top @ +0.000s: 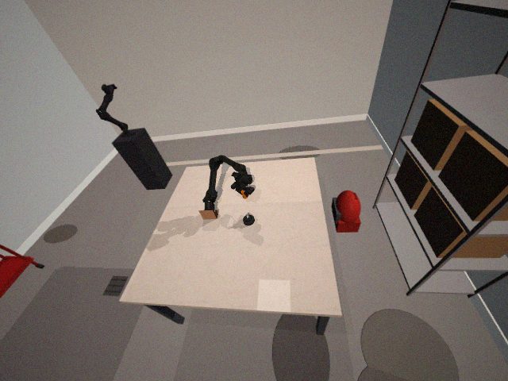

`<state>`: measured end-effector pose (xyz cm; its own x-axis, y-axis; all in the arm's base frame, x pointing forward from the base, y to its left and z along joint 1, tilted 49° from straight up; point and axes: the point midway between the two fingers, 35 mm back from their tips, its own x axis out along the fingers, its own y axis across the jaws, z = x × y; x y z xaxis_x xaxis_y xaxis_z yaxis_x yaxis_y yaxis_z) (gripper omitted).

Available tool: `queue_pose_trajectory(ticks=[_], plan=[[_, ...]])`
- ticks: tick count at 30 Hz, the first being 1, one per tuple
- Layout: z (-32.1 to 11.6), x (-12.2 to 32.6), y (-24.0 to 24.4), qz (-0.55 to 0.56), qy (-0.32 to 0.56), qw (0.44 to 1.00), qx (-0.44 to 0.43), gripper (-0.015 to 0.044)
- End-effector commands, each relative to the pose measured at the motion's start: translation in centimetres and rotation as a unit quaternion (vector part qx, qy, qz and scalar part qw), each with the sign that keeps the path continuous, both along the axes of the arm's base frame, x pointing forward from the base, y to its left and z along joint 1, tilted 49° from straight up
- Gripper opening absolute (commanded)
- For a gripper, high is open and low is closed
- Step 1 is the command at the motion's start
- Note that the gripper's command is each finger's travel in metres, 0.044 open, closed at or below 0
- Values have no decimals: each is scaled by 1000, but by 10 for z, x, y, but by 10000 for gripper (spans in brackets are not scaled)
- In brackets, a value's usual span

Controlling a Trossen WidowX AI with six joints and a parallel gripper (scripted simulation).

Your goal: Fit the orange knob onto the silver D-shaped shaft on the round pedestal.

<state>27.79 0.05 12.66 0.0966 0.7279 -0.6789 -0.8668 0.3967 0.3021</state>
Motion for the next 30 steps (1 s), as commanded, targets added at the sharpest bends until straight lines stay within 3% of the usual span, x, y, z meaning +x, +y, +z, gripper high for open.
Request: queue_pose_trajectory(ticks=[1, 17, 29, 30], plan=[[-15, 3, 15, 6, 5, 1000, 5, 0], [-64, 13, 69, 36, 8, 999, 18, 0], [-66, 15, 71, 38, 8, 999, 19, 0], [-65, 15, 70, 39, 6, 999, 17, 26]])
